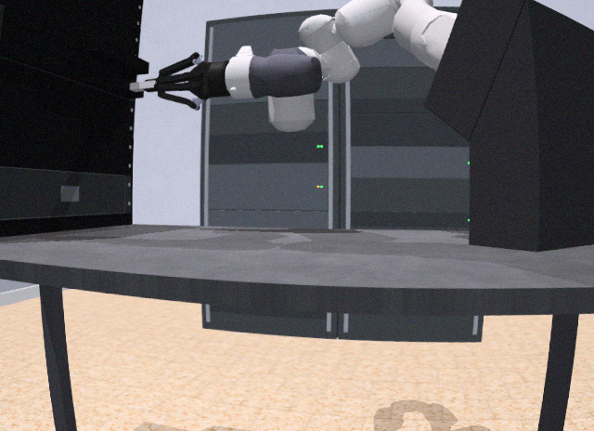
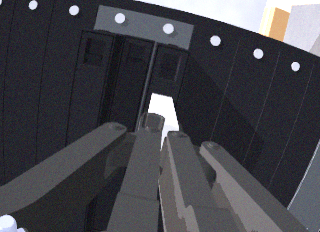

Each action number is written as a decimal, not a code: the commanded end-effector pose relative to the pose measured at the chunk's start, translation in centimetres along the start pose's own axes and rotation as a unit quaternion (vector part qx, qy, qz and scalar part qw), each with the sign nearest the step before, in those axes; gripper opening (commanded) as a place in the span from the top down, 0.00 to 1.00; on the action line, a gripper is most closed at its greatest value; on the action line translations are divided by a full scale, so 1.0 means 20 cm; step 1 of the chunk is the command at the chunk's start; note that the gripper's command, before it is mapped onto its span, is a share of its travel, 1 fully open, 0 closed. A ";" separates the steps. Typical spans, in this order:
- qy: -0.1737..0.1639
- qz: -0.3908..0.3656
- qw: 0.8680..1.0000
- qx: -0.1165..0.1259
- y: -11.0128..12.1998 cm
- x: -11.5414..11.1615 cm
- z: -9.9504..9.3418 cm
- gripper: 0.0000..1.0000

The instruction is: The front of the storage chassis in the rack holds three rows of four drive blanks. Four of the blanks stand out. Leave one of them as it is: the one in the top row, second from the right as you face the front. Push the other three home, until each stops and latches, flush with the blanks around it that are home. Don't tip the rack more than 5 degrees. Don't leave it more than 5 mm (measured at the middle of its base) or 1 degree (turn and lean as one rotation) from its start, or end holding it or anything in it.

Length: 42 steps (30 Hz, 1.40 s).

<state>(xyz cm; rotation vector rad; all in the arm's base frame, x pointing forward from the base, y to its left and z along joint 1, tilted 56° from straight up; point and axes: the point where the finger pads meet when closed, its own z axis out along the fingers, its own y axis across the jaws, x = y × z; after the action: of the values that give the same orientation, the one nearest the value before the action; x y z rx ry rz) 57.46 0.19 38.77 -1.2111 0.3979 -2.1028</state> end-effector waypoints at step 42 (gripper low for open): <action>-0.003 0.001 1.000 -0.002 0.00 -0.02 0.07 1.00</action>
<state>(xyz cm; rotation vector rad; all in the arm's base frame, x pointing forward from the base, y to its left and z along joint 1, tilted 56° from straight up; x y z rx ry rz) 58.68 0.34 39.29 -1.2159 0.3994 -2.1023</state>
